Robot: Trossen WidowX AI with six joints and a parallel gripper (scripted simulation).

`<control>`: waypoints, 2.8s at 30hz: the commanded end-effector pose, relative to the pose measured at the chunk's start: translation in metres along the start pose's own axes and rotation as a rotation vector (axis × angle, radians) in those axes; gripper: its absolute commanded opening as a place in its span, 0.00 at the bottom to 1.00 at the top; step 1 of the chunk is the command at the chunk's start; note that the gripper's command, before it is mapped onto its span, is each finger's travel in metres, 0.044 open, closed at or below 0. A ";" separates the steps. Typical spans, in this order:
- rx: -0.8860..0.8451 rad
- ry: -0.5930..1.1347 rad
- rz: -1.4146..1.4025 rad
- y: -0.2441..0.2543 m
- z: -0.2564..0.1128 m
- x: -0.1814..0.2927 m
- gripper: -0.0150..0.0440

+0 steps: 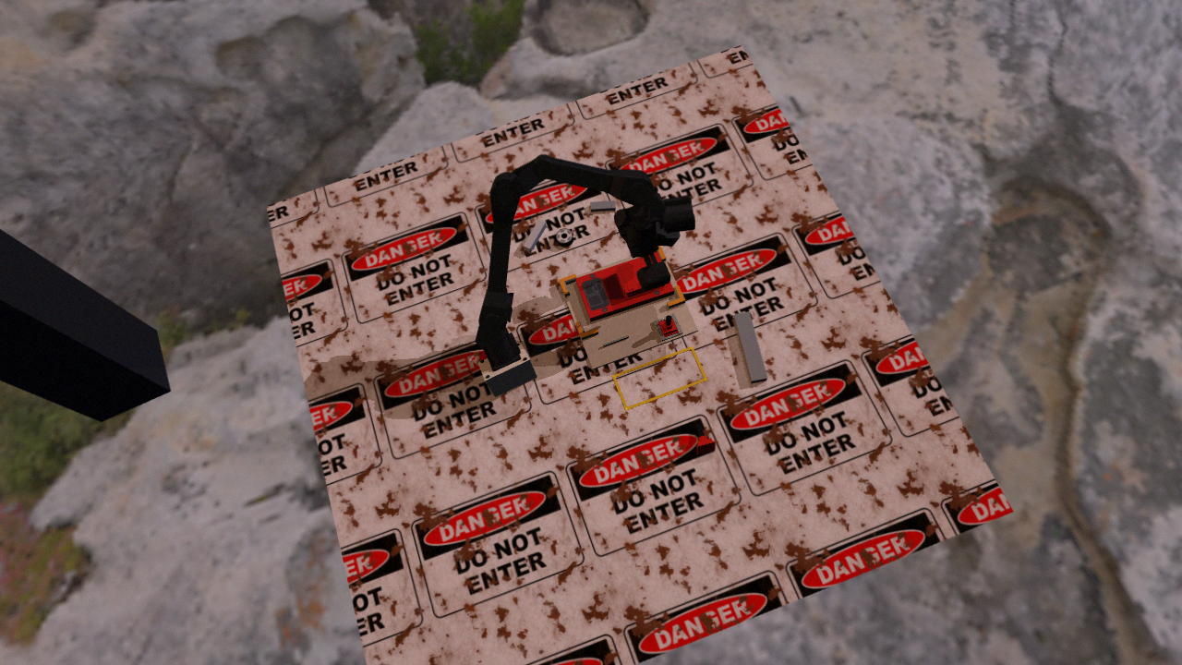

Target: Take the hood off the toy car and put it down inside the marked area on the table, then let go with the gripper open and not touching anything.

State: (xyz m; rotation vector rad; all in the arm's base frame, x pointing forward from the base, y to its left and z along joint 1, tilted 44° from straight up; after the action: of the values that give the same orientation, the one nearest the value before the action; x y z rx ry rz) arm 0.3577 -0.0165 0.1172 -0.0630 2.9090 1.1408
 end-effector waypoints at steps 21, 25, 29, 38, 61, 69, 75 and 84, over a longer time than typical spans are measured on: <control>-0.006 0.000 0.004 0.001 0.015 0.000 1.00; -0.006 0.000 0.004 0.001 0.018 0.000 1.00; -0.006 0.000 0.004 0.001 0.020 0.000 1.00; -0.007 0.000 0.004 0.002 0.026 0.001 1.00; -0.008 0.000 0.004 0.002 0.038 0.002 1.00; -0.008 0.000 0.004 0.002 0.042 0.002 1.00; -0.008 0.000 0.004 0.002 0.045 0.002 1.00; -0.008 0.000 0.004 0.002 0.049 0.002 1.00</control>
State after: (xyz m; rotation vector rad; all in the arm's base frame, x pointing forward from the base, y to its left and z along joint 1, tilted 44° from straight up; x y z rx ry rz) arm 0.3562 0.0170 0.0839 -0.0638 2.9066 1.1443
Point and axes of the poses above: the point midway between the two fingers, 35 mm back from their tips, its own z axis out along the fingers, its own y axis across the jaws, x = y × z, the point moved 5 cm from there along -z, back along the fingers, and after that the axes turned 8 degrees about -z, right-handed, at the moved point
